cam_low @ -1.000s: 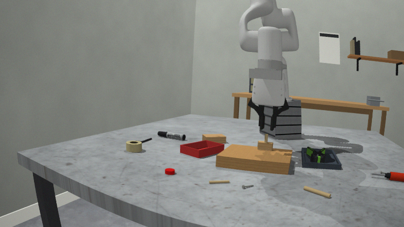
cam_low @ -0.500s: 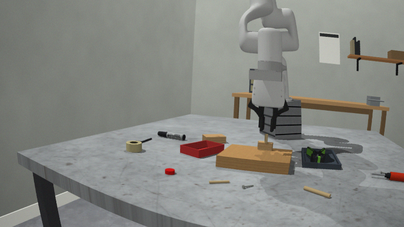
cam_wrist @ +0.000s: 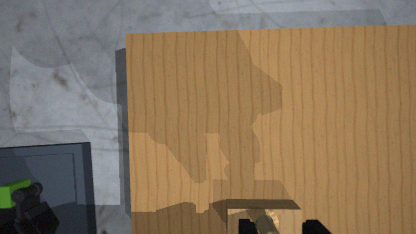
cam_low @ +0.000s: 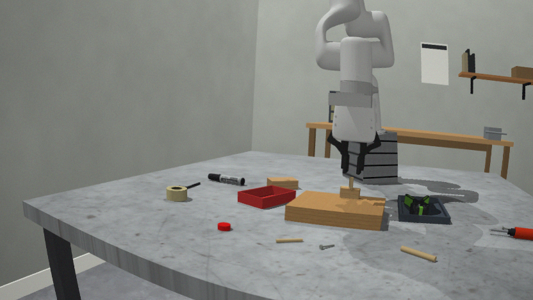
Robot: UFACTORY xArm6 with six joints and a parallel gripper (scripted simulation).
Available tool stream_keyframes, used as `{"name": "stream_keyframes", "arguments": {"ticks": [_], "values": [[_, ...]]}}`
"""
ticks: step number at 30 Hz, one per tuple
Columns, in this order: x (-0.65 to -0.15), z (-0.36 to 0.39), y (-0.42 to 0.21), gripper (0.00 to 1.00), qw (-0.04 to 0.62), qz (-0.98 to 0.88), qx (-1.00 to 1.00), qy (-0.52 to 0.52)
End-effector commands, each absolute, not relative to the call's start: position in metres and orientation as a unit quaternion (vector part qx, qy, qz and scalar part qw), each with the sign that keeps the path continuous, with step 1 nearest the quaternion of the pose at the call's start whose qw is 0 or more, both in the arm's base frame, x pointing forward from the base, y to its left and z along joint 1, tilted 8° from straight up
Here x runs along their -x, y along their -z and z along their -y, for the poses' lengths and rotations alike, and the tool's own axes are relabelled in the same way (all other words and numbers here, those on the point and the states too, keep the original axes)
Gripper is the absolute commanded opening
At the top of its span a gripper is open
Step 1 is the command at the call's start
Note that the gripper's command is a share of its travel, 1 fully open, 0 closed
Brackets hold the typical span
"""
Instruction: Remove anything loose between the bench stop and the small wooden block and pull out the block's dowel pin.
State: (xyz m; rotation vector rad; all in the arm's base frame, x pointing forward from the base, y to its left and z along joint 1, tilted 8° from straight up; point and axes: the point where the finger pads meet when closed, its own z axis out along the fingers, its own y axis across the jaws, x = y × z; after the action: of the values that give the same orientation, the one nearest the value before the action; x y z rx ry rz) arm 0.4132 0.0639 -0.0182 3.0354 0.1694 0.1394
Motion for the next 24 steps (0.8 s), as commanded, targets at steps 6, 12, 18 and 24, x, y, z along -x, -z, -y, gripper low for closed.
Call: {"name": "stream_keyframes", "arguments": {"ticks": [6, 12, 18, 24], "values": [[-0.415, -0.064, 0.019, 0.28, 0.049, -0.056, -0.996, -0.047], [-0.415, -0.064, 0.023, 0.28, 0.049, -0.056, -0.996, -0.047], [-0.415, -0.063, 0.027, 0.28, 0.049, -0.056, -0.996, -0.047], [-0.416, -0.063, 0.034, 0.28, 0.049, -0.056, -0.996, -0.047]]}}
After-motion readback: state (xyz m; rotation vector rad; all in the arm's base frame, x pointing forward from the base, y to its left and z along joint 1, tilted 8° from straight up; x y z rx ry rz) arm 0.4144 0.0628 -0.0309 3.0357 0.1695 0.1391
